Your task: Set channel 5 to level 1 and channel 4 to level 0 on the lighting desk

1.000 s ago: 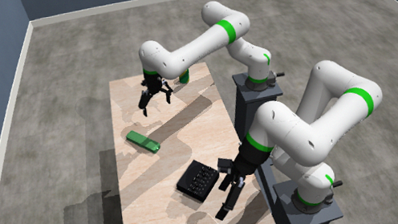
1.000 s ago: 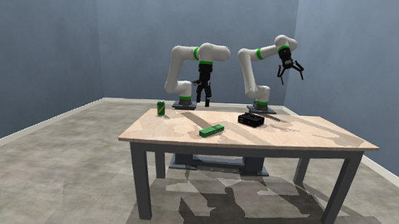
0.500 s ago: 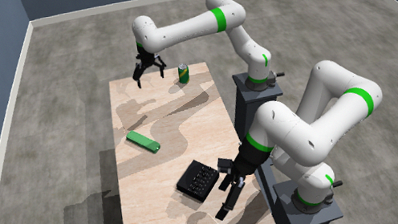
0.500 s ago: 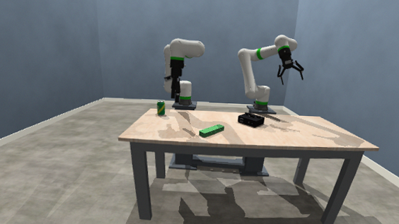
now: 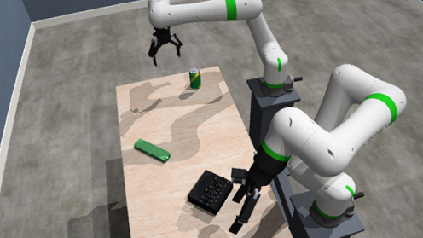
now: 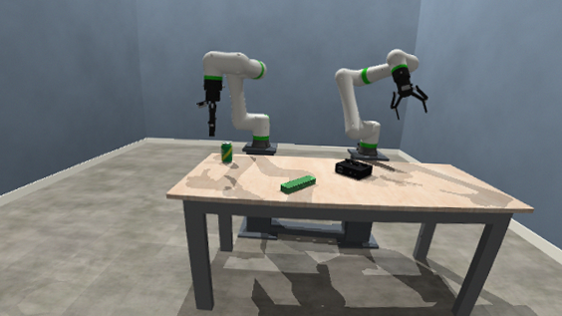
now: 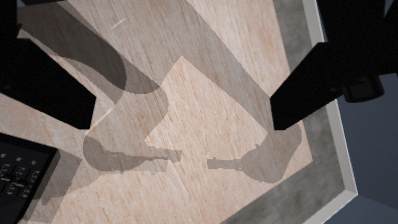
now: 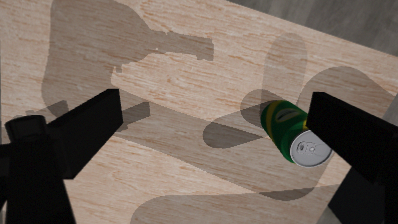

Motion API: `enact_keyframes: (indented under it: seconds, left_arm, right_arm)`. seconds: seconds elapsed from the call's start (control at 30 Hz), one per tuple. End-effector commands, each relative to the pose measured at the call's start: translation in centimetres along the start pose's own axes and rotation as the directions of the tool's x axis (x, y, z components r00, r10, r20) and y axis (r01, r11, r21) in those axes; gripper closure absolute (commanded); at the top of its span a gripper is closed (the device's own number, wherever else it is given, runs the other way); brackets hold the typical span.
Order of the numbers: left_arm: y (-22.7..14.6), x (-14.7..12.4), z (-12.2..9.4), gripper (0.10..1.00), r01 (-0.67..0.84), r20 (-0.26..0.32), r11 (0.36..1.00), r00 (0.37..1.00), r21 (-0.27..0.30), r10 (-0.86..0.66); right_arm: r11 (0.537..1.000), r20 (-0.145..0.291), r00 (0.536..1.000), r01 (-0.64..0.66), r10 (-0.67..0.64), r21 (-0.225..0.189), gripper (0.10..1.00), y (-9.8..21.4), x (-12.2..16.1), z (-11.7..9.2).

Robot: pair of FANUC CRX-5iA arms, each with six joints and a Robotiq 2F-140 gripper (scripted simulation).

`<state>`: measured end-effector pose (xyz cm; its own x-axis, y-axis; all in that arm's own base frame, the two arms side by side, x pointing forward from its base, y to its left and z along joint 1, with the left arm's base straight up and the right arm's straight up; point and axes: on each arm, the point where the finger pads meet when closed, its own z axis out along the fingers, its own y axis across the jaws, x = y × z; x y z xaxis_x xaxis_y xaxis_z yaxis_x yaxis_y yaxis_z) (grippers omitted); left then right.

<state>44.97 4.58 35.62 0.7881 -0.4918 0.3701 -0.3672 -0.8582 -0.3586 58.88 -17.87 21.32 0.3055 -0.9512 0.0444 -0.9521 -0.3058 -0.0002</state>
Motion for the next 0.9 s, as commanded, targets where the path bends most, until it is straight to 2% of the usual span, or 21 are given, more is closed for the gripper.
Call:
enact_keyframes:
  seconds: [0.0, 0.4, 0.47, 0.5, 0.87]
  left_arm:
    - [0.0, 0.1, -0.1, 0.098, 0.000, -0.001, 1.000, 1.000, 0.001, 0.000]
    - [0.0, 0.1, -0.1, 0.098, 0.000, -0.001, 1.000, 1.000, 0.001, 0.000]
    - [0.0, 0.1, -0.1, 0.098, 0.000, -0.001, 1.000, 1.000, 0.001, 0.000]
    - [0.0, 0.1, -0.1, 0.098, 0.000, -0.001, 1.000, 1.000, 0.001, 0.000]
    - [0.0, 0.1, -0.1, 0.098, 0.000, -0.001, 1.000, 1.000, 0.001, 0.000]
  right_arm:
    - [1.000, 0.004, 1.000, -0.022, 0.022, -0.001, 0.098, 4.9, 5.1, -0.6]
    - [0.996, 0.015, 0.996, -0.091, 0.091, -0.010, 0.098, 19.6, 14.1, -1.7]
    - [0.996, 0.015, 0.996, -0.091, 0.091, -0.010, 0.098, 19.6, 14.1, -1.7]
    - [0.995, 0.017, 0.995, -0.098, 0.098, -0.011, 0.098, 23.4, 15.8, -2.0]
    - [0.986, 0.028, 0.986, -0.167, 0.167, -0.015, 0.098, 38.1, 18.4, -3.1]
